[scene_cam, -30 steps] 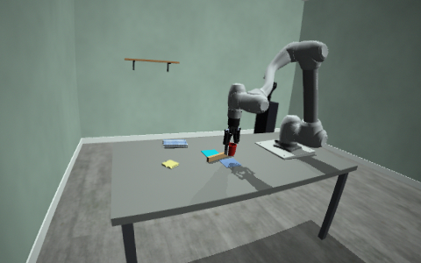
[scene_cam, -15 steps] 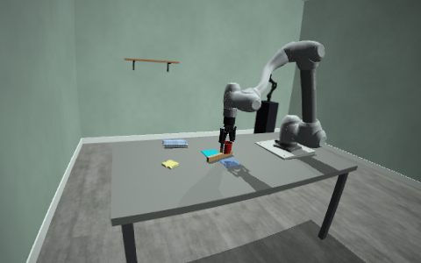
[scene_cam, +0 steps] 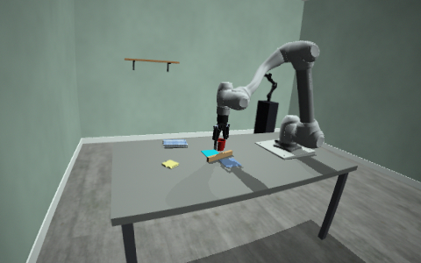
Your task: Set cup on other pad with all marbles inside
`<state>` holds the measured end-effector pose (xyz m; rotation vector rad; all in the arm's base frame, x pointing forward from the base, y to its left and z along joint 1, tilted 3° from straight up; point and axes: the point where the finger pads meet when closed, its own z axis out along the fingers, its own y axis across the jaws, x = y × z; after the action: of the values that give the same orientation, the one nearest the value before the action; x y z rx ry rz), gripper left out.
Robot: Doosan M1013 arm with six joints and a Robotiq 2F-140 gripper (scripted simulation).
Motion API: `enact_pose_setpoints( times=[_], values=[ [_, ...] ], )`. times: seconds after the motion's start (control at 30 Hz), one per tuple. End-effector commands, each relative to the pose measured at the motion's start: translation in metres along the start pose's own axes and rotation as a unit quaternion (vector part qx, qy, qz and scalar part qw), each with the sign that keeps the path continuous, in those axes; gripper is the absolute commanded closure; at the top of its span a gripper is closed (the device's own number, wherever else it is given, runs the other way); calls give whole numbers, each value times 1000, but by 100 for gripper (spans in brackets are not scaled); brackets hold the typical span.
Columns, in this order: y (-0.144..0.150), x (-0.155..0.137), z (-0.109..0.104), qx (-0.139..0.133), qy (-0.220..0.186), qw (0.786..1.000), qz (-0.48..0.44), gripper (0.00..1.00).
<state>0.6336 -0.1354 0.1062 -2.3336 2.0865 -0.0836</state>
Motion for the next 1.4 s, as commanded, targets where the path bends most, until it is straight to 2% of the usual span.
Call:
enact_pose_setpoints(
  times=[0.0,0.63,1.37],
  values=[
    [0,14,0,0,0,1000,0,51],
    [-1,73,0,0,0,1000,0,51],
    [-1,80,0,0,0,1000,0,51]
  ],
)
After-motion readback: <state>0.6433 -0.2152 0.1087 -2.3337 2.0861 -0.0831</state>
